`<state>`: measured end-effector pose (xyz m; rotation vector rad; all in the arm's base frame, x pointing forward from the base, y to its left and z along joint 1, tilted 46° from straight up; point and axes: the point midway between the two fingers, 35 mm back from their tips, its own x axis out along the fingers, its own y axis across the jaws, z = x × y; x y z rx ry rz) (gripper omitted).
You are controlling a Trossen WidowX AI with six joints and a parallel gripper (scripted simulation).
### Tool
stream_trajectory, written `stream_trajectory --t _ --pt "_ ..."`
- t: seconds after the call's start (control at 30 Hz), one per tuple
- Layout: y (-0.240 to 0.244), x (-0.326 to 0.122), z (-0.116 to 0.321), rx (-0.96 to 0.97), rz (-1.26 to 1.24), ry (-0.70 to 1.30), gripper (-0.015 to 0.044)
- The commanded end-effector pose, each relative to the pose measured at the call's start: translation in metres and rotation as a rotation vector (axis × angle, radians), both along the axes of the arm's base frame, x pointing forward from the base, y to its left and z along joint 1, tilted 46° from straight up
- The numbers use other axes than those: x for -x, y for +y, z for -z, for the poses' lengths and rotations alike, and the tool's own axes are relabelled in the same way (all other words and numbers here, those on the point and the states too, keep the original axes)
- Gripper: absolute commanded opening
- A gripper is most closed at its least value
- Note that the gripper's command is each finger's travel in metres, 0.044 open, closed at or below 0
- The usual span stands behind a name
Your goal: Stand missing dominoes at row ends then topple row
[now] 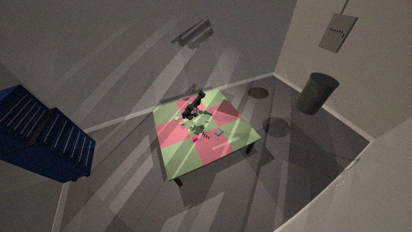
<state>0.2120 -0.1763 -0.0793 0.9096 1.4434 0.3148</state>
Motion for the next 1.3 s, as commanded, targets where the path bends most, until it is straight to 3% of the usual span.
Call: stream_trajectory --t 0.0,0.1,0.4,0.83,1.27 --pt "-0.005 0.003 -0.007 -0.004 -0.012 0.006 0.0107" --pt "-0.008 0.004 -0.004 -0.025 0.089 0.104 0.0107" --pt "-0.027 0.006 0.014 -0.146 0.673 0.667 0.0107" --pt "-0.026 0.006 0.017 -0.134 0.683 0.68 0.0107" --pt "-0.01 0.007 0.055 0.143 0.692 0.694 0.0107"
